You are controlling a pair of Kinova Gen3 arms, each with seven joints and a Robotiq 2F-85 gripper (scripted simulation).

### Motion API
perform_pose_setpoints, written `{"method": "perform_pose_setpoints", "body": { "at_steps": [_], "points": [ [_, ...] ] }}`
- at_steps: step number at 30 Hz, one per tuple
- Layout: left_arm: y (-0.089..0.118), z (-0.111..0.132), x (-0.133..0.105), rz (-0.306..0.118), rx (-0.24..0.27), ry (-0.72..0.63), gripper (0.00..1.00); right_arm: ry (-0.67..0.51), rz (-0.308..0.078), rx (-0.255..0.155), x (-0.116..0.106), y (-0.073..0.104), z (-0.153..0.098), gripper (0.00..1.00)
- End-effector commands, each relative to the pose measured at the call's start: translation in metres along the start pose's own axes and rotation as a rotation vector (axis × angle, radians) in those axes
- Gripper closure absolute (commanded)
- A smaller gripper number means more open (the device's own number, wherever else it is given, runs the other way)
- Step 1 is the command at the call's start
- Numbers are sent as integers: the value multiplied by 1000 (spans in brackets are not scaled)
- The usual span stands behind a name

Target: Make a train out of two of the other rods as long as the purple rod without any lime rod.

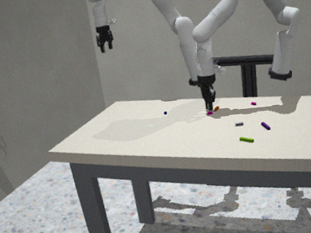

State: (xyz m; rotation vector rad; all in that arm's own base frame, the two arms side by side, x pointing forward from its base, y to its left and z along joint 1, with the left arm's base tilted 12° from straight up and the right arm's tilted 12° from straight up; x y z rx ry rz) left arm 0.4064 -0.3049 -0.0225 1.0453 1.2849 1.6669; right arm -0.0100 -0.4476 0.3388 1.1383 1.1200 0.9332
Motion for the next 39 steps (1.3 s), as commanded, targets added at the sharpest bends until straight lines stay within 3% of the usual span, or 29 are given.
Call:
{"method": "perform_pose_setpoints", "body": {
  "at_steps": [1,39],
  "points": [
    [-1,-2,0,-4,-3,-1,685,4,-7,4,-1,1,-4,2],
    [-1,-3,0,-4,-3,-1,685,4,-7,4,-1,1,-4,2]
  ]
}}
Point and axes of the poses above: on each arm, the point where the finger pads meet when closed, its own y axis back along the fingers, its own z axis across the jaws, x = y × z, the point moved 5 cm from there along y, back along the fingers, and after that the axes turned 10 degrees about -y, right-handed, at the moved point
